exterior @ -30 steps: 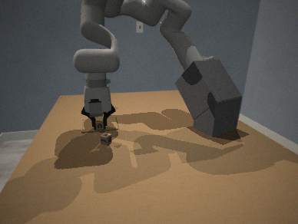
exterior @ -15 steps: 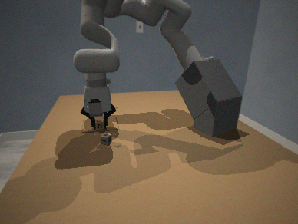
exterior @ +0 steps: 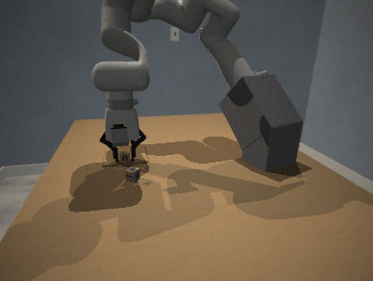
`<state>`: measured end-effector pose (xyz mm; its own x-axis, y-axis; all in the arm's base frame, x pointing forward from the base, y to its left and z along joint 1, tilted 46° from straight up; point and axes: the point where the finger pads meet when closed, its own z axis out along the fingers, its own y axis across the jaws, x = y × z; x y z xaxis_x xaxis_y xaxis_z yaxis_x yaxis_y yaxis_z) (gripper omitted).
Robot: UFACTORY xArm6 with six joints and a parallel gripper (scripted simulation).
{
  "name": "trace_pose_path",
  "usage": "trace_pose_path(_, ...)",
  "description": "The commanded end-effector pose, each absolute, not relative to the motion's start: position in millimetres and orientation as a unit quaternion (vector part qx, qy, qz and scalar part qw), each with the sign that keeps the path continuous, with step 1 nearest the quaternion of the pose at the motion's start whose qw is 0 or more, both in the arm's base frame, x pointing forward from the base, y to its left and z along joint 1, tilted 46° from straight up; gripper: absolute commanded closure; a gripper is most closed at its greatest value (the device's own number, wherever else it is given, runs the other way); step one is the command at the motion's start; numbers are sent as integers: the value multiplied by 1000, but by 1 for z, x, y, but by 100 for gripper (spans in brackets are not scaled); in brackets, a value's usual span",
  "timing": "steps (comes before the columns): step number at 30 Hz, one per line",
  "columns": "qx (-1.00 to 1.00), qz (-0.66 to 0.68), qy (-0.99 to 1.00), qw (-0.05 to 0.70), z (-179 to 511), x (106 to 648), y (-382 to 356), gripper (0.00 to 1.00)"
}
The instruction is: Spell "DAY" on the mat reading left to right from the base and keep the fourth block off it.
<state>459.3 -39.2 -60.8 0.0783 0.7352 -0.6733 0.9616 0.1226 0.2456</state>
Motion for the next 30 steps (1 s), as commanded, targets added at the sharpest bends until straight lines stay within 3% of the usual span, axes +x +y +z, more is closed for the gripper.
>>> trace_pose_path(1,643,-158,660,355,-60,460,-38,53)
trace_pose_path(30,643,-158,660,355,2,436,21,53)
